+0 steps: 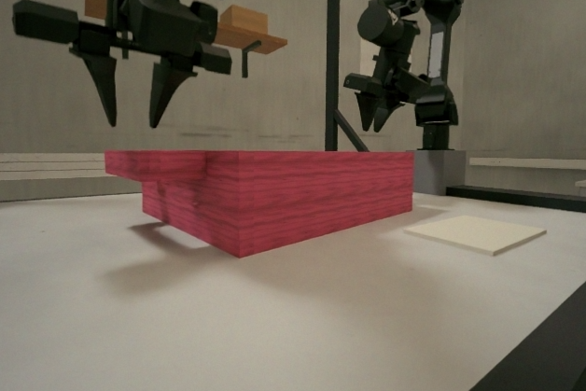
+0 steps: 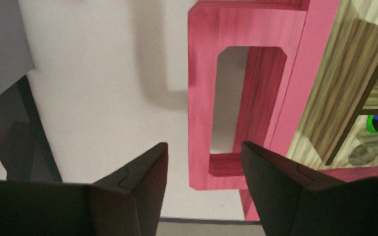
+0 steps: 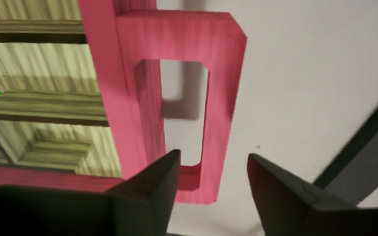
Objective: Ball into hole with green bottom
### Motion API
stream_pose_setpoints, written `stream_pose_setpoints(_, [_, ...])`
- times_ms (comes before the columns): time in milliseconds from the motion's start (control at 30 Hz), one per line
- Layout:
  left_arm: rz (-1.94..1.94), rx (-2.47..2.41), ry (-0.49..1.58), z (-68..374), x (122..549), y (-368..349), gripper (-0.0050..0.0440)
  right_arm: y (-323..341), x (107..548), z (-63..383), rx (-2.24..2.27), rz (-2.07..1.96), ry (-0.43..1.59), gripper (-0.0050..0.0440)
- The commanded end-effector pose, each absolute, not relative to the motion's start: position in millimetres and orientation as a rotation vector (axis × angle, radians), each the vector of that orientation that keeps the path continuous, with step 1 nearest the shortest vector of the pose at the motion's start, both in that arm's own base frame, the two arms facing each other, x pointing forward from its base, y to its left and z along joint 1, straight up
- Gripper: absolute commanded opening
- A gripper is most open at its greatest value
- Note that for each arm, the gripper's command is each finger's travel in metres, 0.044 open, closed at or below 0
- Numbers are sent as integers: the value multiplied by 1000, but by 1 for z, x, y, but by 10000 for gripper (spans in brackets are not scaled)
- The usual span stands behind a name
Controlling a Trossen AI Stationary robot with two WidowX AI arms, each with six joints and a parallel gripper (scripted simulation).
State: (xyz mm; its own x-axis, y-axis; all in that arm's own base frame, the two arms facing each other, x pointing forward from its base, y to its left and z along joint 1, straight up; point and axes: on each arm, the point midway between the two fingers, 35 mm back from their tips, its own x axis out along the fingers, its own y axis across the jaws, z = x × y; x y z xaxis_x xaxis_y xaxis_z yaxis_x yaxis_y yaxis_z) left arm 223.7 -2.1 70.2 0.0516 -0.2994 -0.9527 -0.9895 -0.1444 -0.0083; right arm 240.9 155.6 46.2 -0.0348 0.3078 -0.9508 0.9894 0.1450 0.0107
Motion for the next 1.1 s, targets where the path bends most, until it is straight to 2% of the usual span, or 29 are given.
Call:
stream_pose_setpoints(0, [1101,-1566,1314,78,229,-1,183,155,247,64,1335,-909,1498,183])
stream_pose_setpoints(233, [1101,-1566,1314,78,229,-1,183,152,246,71,1331,-916,1500,183])
stream_pose_setpoints(533, [779,-1368,1187,87,255,3,183,136,273,87,1248,-567,1363,183])
stream_pose_setpoints(633, [782,-1364,1191,85,255,4,183,137,273,85,1239,-562,1371,183])
stream_pose_setpoints(1067, [279,-891,801,147,309,8,183,96,323,155,919,-51,897,183])
